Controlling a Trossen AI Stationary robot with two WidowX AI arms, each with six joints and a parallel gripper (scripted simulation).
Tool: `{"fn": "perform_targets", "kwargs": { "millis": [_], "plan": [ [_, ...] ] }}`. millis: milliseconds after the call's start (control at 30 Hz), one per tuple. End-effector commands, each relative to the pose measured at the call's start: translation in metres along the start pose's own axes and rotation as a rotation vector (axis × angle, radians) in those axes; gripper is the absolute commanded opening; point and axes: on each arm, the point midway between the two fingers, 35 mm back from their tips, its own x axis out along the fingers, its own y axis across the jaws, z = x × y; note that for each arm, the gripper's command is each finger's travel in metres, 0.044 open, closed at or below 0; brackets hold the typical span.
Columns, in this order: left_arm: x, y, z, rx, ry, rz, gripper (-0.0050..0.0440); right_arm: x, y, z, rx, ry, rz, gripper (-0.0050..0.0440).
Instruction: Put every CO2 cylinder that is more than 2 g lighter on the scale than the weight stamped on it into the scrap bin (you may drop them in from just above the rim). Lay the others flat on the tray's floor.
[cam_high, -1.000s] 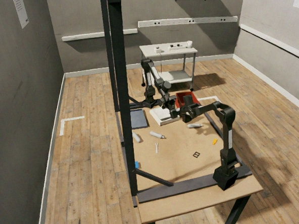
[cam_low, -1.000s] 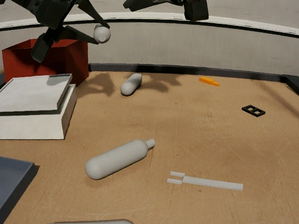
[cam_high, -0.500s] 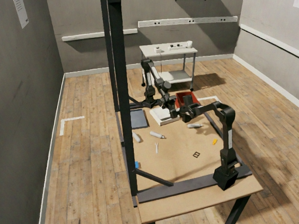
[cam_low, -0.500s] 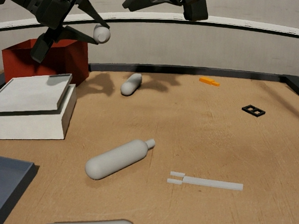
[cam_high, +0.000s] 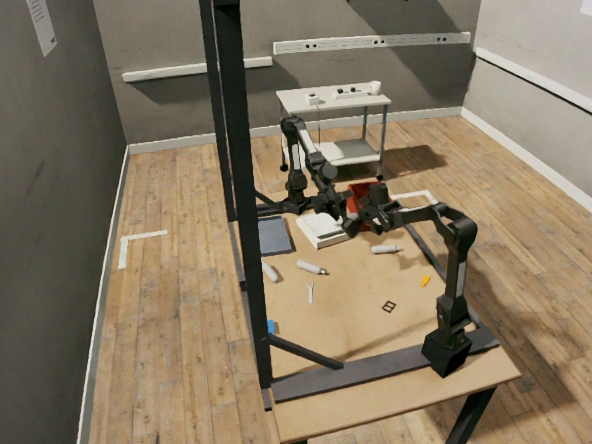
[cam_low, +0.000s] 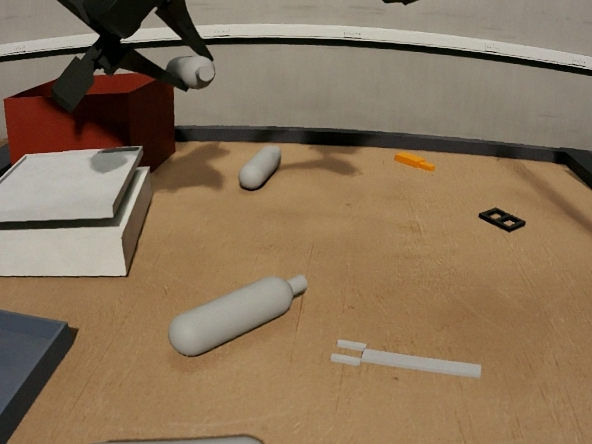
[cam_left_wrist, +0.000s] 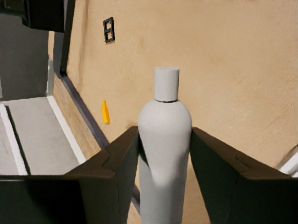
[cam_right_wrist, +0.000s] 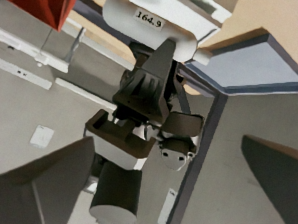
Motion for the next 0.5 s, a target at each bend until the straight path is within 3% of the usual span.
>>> {"fn": "perform_targets", "kwargs": {
  "millis": [0,467],
  "plan": [
    [-0.007,0.015,0.005,-0.11,0.052,-0.044,-0.005,-0.029,0.009,-0.024,-0.227,0.071,0.033,0.044],
    [-0.006,0.014,0.005,-0.39,0.191,-0.241,-0.005,-0.082,0.016,-0.049,-0.829,0.141,0.129,0.044]
  ]
}}
